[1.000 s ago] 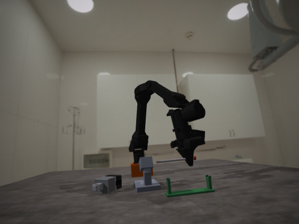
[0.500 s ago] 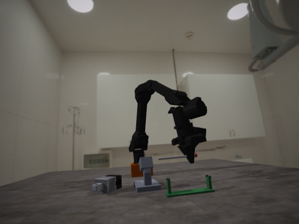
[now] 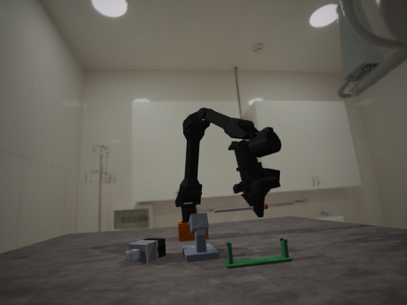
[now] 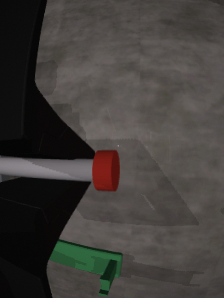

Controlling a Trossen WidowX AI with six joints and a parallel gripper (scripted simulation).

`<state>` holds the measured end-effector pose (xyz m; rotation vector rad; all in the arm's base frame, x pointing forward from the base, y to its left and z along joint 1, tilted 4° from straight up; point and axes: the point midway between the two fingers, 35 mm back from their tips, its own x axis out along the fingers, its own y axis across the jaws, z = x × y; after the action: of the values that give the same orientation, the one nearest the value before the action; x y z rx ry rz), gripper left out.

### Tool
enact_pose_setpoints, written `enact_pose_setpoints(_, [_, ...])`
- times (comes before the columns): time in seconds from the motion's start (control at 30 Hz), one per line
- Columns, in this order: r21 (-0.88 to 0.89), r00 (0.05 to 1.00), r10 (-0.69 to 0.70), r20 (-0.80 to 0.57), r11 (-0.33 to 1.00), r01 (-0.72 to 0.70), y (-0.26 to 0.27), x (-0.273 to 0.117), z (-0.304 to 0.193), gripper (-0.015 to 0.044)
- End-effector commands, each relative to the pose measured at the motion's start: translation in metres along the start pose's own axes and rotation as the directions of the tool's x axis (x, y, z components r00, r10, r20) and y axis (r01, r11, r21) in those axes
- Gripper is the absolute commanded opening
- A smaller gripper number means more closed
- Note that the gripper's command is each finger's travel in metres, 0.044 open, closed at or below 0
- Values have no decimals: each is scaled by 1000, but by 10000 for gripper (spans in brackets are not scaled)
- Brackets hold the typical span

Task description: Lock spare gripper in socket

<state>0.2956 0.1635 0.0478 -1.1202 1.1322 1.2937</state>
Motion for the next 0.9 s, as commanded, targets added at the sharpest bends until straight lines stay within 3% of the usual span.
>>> enact_pose_setpoints(0.0, [3,1000,-2,1,1000,2,-4,-1,2,0])
enact_pose_setpoints(0.87, [61,1000,-19,4,998,18,-80,-9,28,0])
